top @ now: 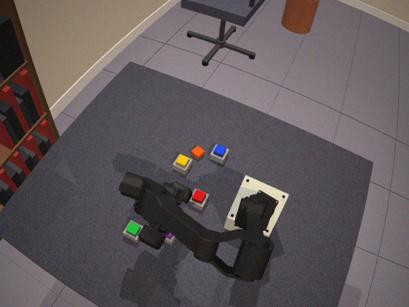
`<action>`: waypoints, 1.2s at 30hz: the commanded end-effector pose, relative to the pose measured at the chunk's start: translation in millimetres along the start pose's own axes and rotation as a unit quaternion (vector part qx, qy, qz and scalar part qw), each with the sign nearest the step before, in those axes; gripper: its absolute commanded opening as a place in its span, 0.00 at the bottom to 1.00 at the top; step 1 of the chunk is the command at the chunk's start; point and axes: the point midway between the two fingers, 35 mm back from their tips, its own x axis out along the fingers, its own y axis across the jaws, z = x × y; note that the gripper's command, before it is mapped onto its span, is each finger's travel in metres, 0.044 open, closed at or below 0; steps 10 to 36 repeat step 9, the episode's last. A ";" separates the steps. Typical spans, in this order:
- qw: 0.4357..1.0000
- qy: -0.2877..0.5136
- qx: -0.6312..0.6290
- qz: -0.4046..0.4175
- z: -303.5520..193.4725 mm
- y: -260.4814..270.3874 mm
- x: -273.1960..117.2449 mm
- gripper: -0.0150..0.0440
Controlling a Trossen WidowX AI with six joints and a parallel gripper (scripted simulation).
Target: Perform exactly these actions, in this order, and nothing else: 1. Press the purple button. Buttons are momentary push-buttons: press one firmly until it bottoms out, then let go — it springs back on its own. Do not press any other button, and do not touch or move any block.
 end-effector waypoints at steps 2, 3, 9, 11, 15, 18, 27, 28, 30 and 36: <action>1.000 -0.007 -0.006 0.004 17.4 26.2 -34.7 0.56; 1.000 -0.007 -0.006 0.004 20.1 33.0 -44.0 0.60; 1.000 -0.007 -0.006 0.004 23.2 43.1 -57.8 0.82; 1.000 -0.007 -0.006 0.004 23.2 43.1 -57.8 0.82; 1.000 -0.007 -0.006 0.004 23.2 43.1 -57.8 0.82; 1.000 -0.007 -0.006 0.004 23.2 43.1 -57.8 0.82; 1.000 -0.007 -0.006 0.004 23.2 43.1 -57.8 0.82; 1.000 -0.007 -0.006 0.004 23.2 43.1 -57.8 0.82; 1.000 -0.007 -0.006 0.004 23.2 43.1 -57.8 0.82; 1.000 -0.007 -0.006 0.004 23.2 43.1 -57.8 0.82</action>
